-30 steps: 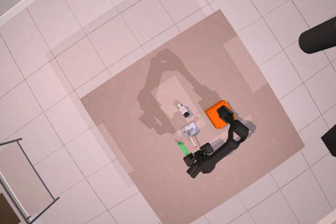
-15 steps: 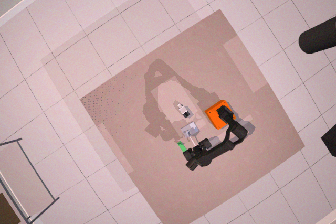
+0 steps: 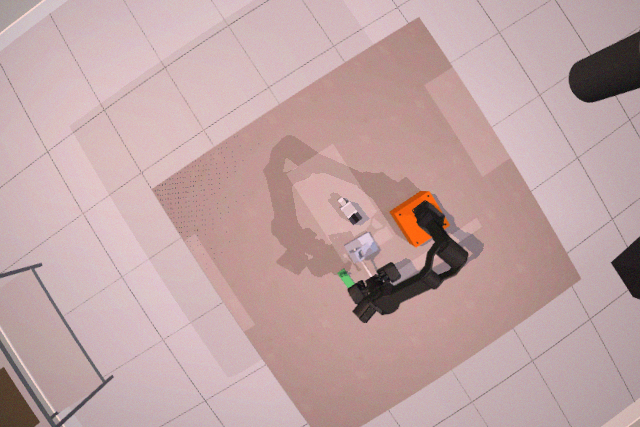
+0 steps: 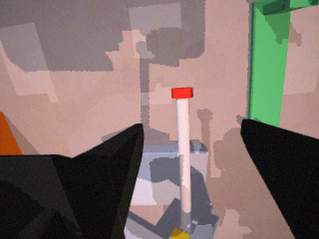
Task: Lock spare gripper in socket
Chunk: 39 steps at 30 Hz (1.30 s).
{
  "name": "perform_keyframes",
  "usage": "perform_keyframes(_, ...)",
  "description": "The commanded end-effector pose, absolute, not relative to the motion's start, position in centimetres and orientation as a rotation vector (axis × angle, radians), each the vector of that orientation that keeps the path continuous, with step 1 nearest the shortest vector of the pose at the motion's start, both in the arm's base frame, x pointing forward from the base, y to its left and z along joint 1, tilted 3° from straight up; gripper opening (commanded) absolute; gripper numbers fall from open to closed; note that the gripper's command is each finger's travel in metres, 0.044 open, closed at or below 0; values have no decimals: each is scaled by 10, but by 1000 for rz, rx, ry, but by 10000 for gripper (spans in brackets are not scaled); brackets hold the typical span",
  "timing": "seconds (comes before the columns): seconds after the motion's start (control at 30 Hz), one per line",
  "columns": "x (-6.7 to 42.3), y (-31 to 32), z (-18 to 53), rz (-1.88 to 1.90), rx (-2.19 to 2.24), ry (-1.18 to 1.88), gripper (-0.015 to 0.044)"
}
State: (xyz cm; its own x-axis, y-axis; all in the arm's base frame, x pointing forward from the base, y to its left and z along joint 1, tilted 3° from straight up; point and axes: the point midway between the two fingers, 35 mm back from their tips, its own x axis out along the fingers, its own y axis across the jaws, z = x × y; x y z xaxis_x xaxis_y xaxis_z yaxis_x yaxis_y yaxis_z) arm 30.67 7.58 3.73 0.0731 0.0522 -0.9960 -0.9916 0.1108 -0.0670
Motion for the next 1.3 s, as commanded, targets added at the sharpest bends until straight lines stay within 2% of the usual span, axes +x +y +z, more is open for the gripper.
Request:
perform_keyframes(0.0, 304, 75, 26, 1111, -1120, 1183, 300)
perform_keyframes(0.9, 304, 76, 1, 1111, -1120, 1183, 300)
perform_keyframes(1.27, 304, 76, 1, 1111, -1120, 1183, 11)
